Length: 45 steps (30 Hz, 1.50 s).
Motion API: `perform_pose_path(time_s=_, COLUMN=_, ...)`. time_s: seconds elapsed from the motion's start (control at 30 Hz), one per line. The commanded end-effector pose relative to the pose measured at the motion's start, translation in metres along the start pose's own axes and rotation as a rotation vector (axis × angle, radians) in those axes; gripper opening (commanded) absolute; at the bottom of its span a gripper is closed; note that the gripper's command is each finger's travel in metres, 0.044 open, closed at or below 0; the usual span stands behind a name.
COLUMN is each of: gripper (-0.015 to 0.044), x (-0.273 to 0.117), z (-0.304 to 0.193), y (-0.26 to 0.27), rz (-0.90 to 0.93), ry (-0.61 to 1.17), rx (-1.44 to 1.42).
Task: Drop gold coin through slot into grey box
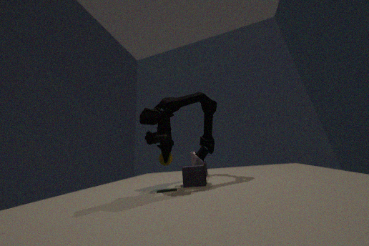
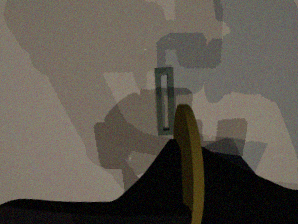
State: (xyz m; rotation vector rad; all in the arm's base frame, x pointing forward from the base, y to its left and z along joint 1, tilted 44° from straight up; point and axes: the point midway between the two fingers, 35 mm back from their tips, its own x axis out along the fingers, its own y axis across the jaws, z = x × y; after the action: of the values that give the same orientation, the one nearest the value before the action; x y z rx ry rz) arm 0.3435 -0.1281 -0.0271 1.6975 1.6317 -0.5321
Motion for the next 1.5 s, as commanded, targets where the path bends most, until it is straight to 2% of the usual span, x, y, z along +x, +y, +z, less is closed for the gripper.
perform_pose_path(time_s=0.0, gripper=0.0000, x=-0.003, z=0.002, y=-0.002, rz=0.000, ry=-0.007, rx=0.087)
perform_pose_path(time_s=0.13, gripper=0.0000, x=-0.004, z=0.004, y=-0.005, rz=0.000, ry=-0.007, rx=0.200)
perform_pose_path(time_s=0.33, gripper=0.0000, x=-0.004, z=0.003, y=-0.005, rz=0.000, ry=-0.007, rx=0.207)
perform_pose_path(time_s=1.47, gripper=0.0000, x=-0.007, z=-0.079, y=-0.037, rz=-0.003, ry=-0.003, rx=0.209)
